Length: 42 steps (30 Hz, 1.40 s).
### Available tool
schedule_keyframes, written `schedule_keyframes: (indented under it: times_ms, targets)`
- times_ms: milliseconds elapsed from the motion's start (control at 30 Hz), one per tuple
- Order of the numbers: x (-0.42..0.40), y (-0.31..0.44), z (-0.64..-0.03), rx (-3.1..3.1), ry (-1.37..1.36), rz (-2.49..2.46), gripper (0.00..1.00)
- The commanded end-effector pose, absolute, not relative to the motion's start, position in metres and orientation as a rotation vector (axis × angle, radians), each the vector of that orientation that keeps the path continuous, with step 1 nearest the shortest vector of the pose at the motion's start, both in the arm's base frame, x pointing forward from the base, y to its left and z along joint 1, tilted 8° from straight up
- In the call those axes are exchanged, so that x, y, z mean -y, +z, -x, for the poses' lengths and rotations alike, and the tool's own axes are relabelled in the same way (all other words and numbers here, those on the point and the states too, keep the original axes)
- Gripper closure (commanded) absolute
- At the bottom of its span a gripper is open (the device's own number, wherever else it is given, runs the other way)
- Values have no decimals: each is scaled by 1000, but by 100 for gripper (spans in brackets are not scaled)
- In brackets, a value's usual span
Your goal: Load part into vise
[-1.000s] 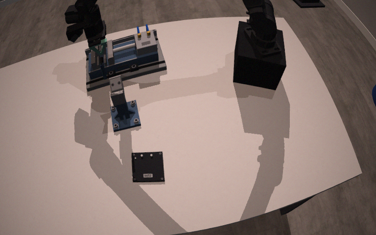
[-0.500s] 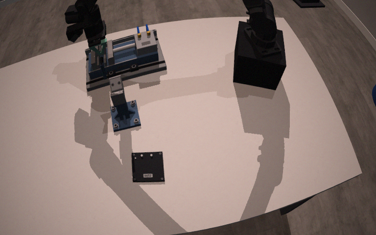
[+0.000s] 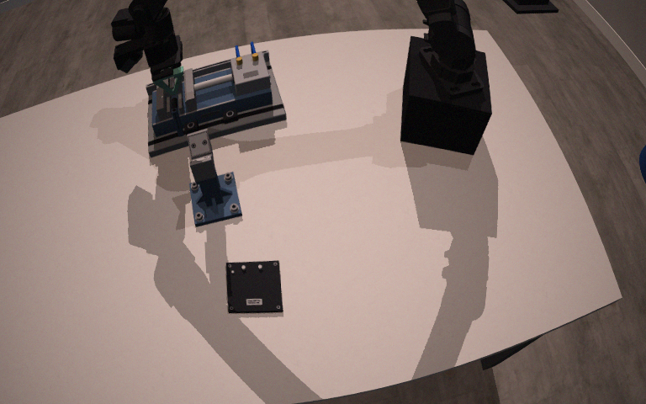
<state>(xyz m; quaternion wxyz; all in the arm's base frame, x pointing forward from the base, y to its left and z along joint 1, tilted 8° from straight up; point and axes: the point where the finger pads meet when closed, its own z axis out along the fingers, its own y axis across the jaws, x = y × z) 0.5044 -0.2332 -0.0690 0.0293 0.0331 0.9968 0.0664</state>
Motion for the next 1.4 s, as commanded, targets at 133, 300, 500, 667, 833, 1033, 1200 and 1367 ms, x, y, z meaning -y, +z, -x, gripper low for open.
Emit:
schedule_keyframes:
  times_ms: [133, 300, 500, 667, 833, 1033, 1200, 1367]
  targets:
    - [230, -58, -518, -3037, 176, -90, 100]
    - [229, -59, -518, -3038, 177, -91, 100]
    - [229, -61, -518, -3040, 179, -92, 100]
    - [229, -61, -518, -3039, 178, -92, 100]
    - [228, -62, -518, -3041, 179, -92, 100]
    - [228, -63, -517, -3042, 181, -92, 100]
    - [228, -63, -517, -3043, 181, -92, 100]
    - [228, -63, -517, -3043, 181, -92, 100]
